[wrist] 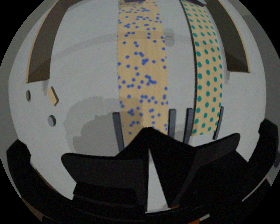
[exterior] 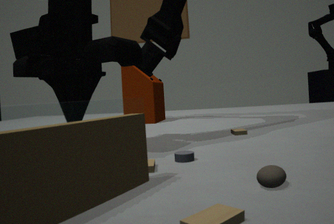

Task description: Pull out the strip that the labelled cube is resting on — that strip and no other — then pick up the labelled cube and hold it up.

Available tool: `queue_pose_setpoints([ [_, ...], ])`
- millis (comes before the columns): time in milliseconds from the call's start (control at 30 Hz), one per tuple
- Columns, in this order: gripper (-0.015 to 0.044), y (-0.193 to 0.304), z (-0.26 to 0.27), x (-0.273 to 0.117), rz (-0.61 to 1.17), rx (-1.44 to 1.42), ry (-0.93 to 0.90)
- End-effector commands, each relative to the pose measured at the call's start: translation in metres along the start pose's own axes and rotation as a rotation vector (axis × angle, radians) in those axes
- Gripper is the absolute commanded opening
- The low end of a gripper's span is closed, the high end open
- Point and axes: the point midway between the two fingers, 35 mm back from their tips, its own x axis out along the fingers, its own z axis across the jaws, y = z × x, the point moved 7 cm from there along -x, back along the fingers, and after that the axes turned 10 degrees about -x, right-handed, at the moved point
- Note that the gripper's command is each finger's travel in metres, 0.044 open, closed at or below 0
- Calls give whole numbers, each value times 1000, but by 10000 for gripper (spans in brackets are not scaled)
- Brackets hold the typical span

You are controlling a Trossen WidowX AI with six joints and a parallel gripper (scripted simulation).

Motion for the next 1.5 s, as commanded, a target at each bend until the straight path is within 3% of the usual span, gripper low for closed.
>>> queue_pose_setpoints([
  [0,0,1,-1,8,3,8,-1],
  [1467,0,2,0,25,3,8,-3],
])
